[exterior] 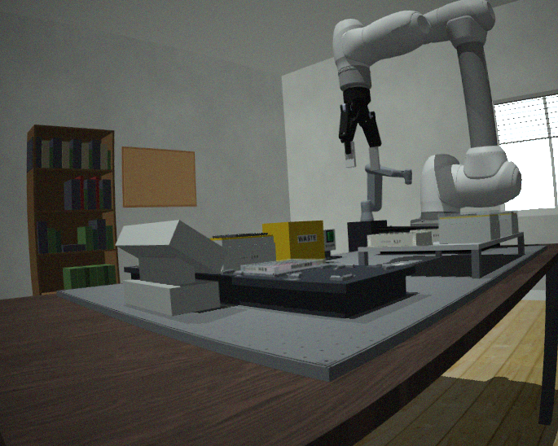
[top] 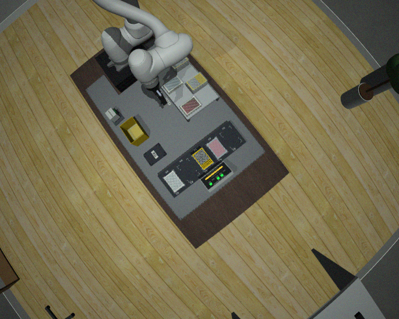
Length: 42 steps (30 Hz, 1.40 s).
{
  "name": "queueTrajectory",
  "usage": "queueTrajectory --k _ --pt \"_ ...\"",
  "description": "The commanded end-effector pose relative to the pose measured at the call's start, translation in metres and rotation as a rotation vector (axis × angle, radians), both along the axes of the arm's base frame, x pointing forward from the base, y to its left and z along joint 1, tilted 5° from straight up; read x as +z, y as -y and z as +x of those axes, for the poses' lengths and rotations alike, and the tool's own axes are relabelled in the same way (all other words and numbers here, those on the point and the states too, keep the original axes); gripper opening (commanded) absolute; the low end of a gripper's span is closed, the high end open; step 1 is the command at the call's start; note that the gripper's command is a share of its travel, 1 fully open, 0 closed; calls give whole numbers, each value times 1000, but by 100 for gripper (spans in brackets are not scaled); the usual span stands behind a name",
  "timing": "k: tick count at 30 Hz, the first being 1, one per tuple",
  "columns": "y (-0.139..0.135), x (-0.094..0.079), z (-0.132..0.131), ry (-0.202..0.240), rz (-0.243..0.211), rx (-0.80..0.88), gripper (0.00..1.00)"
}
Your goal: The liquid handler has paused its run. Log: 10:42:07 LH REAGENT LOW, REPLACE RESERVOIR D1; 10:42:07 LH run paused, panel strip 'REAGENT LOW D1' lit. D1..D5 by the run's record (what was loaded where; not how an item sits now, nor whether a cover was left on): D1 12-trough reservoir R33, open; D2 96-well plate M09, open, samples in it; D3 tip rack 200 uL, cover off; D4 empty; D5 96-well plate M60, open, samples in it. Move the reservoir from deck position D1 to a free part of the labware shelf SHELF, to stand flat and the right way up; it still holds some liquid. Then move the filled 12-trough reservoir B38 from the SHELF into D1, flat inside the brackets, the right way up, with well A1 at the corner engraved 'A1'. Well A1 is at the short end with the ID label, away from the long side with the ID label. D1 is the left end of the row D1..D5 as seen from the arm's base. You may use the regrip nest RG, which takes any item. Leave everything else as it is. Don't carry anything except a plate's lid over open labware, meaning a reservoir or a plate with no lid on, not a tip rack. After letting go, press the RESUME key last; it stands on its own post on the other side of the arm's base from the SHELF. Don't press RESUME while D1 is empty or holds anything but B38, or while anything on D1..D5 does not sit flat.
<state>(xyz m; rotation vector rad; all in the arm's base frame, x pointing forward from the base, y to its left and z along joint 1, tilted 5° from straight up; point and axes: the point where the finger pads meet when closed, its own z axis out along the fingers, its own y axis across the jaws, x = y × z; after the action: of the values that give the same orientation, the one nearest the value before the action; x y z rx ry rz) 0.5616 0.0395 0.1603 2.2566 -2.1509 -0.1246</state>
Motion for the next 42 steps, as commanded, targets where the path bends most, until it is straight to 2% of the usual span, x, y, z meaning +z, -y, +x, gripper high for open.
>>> queueTrajectory --k 1,16,18,24,29,42 --pt "1 1 -9 0 0 0 77" --pt "5 6 -84 0 0 0 77" --pt "5 6 -84 0 0 0 77" --pt "7 8 -114 0 0 0 77" --pt "7 8 -115 0 0 0 77" --pt "-48 10 -119 0 0 0 77"
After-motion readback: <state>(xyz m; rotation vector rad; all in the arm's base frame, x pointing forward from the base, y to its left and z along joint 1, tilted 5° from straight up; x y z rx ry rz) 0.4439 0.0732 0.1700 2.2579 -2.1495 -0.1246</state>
